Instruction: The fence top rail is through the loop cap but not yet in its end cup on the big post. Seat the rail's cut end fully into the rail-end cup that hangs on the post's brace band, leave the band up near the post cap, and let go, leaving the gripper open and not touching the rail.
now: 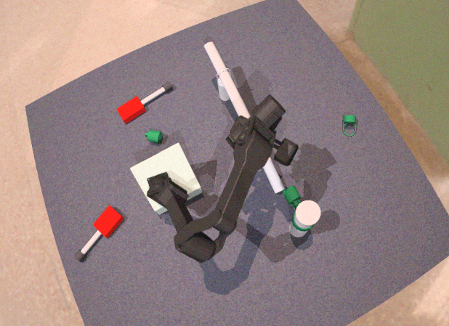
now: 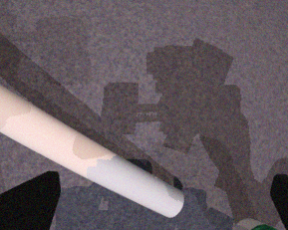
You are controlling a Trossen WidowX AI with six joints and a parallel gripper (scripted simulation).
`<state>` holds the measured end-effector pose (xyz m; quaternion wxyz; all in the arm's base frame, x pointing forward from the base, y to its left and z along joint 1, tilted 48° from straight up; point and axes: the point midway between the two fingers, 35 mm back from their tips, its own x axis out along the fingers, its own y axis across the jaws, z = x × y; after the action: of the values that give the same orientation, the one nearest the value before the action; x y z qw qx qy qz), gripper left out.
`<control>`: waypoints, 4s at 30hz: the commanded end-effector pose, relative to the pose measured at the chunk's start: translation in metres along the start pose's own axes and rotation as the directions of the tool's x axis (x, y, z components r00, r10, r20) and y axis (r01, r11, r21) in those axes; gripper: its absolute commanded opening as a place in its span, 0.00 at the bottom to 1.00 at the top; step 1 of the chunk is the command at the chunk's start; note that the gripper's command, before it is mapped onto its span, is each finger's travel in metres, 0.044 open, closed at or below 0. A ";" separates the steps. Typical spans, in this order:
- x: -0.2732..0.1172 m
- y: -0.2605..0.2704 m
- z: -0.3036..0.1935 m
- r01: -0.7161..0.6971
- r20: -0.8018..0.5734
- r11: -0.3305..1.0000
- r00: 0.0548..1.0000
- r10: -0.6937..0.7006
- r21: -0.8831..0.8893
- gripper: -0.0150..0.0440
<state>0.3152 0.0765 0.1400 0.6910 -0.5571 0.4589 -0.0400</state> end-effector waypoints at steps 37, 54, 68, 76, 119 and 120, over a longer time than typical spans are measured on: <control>0.047 0.038 0.010 0.417 -0.378 -0.339 0.909 0.176 0.844 1.00; 0.055 0.039 0.007 0.461 -0.414 -0.457 0.887 0.205 0.761 1.00; 0.090 0.047 -0.009 0.460 -0.414 -0.458 0.887 0.204 0.761 1.00; 0.100 0.049 -0.014 0.460 -0.414 -0.458 0.887 0.203 0.761 1.00; 0.152 0.061 -0.039 0.460 -0.415 -0.458 0.887 0.201 0.761 0.87; 0.152 0.061 -0.039 0.460 -0.415 -0.458 0.887 0.201 0.761 0.82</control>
<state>0.3495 -0.0134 0.0036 0.7068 0.2643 0.2483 -0.6074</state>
